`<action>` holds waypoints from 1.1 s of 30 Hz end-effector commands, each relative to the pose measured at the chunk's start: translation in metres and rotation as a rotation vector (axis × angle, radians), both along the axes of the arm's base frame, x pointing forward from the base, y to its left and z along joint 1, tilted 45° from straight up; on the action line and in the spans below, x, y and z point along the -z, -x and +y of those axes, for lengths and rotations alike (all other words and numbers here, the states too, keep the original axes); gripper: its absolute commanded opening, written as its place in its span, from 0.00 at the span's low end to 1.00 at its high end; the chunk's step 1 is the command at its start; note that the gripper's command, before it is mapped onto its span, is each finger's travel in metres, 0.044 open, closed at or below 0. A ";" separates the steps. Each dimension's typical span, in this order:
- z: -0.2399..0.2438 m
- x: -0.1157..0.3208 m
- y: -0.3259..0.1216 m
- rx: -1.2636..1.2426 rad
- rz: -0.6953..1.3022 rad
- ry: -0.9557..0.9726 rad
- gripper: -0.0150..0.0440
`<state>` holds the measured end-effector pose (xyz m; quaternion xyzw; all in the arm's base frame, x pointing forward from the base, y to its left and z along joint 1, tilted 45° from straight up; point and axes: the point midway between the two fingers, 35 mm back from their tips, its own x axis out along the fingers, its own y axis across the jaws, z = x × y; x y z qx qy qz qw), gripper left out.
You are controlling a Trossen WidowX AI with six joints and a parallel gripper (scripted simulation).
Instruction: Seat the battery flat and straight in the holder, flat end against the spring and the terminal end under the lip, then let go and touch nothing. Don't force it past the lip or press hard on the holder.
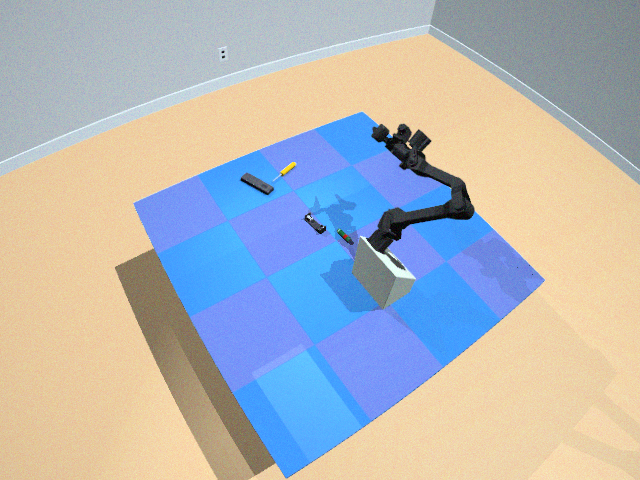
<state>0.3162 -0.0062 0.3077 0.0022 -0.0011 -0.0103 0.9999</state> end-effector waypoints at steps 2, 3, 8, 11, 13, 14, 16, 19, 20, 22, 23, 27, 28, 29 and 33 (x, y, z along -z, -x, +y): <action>-0.001 0.010 -0.004 0.012 0.031 -0.064 0.84; -0.002 0.022 -0.009 0.031 0.070 -0.144 0.80; -0.008 0.098 -0.027 0.210 0.268 -0.598 0.64; -0.010 0.132 -0.028 0.325 0.330 -0.782 0.64; -0.011 0.148 -0.028 0.388 0.353 -0.868 0.64; -0.011 0.156 -0.027 0.420 0.363 -0.908 0.64; -0.013 0.172 -0.026 0.486 0.377 -0.984 0.64; -0.015 0.195 -0.021 0.594 0.388 -1.095 0.64; -0.015 0.202 -0.019 0.632 0.389 -1.131 0.64; -0.017 0.217 -0.015 0.709 0.385 -1.199 0.64; -0.018 0.224 -0.013 0.749 0.380 -1.231 0.64; -0.021 0.252 -0.001 0.910 0.342 -1.349 0.64; -0.022 0.259 0.002 0.951 0.328 -1.376 0.64; -0.023 0.265 0.005 0.991 0.312 -1.401 0.64; -0.027 0.289 0.020 1.149 0.227 -1.490 0.64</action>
